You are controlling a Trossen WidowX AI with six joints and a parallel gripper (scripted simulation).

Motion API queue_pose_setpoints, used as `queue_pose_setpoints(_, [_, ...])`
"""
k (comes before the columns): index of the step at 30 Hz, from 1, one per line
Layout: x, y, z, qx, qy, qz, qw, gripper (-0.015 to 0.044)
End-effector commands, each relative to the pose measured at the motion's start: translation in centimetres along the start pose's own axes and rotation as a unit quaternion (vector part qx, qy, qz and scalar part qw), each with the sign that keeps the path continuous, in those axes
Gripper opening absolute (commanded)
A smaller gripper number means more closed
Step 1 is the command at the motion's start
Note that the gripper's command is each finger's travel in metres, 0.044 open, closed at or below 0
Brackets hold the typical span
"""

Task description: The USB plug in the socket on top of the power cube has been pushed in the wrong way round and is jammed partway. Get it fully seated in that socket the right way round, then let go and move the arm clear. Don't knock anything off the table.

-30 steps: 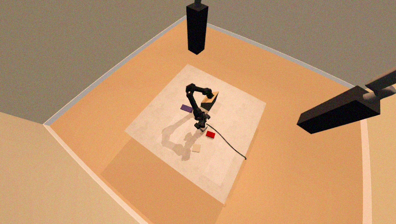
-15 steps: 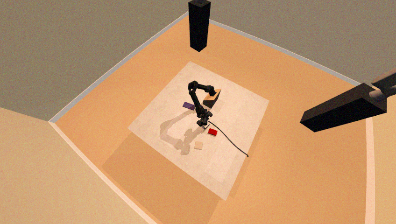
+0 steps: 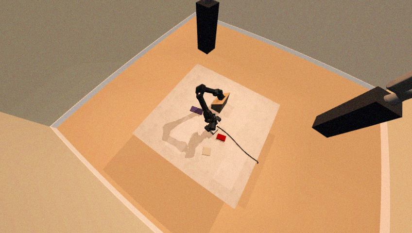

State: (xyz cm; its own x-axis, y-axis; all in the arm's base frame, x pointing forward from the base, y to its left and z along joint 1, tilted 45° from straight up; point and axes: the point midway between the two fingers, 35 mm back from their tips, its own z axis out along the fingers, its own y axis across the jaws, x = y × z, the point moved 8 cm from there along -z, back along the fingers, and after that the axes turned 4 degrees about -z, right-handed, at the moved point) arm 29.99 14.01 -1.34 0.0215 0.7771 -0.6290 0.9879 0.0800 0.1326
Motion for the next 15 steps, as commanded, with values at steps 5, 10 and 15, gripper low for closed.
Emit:
queue_pose_setpoints(5, [0.01,-0.01,-0.01,0.000,0.000,0.000,1.000,0.0095])
queue_pose_setpoints(10, [0.01,-0.01,-0.01,0.000,0.000,0.000,1.000,0.0095])
queue_pose_setpoints(15, [0.02,0.00,-0.20,0.000,0.000,0.000,1.000,0.0095])
